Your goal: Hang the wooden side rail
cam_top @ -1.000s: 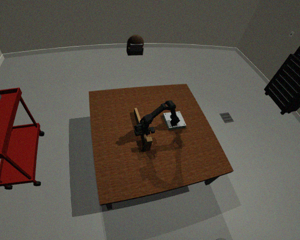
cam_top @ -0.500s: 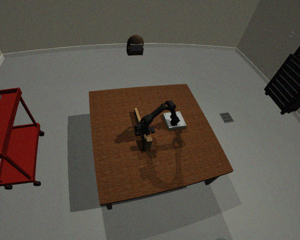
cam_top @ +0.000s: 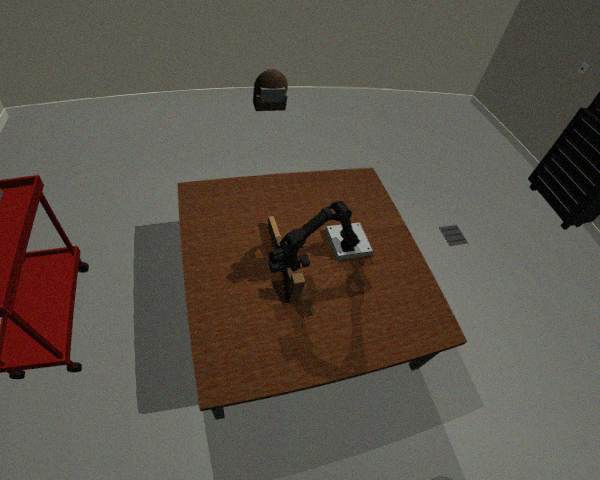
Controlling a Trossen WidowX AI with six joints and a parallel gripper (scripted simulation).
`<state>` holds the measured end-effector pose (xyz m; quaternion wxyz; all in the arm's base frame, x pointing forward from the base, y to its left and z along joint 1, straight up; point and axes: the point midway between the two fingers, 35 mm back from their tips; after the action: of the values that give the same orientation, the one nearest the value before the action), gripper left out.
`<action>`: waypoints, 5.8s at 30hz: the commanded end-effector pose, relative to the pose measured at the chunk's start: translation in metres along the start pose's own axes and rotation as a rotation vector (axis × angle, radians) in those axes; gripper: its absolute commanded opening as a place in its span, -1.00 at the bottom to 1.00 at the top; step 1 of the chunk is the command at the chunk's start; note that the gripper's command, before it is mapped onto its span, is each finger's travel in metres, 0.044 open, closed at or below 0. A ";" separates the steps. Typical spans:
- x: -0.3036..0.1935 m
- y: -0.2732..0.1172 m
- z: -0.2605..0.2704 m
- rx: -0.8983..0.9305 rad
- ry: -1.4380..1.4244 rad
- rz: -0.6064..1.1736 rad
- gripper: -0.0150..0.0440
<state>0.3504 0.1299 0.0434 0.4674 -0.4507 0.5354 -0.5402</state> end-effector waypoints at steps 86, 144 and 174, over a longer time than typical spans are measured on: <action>-0.007 0.002 -0.001 0.004 0.003 0.004 -0.49; -0.007 0.012 -0.001 0.004 0.003 0.004 -0.49; -0.006 0.007 -0.002 0.001 0.002 -0.001 0.75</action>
<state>0.3500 0.1365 0.0309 0.4665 -0.4503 0.5353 -0.5413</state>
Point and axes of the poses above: the point midway between the two fingers, 35 mm back from their tips, its own y axis out along the fingers, its own z axis across the jaws, x = y × z, and after that the axes turned 15 degrees about y, right-handed
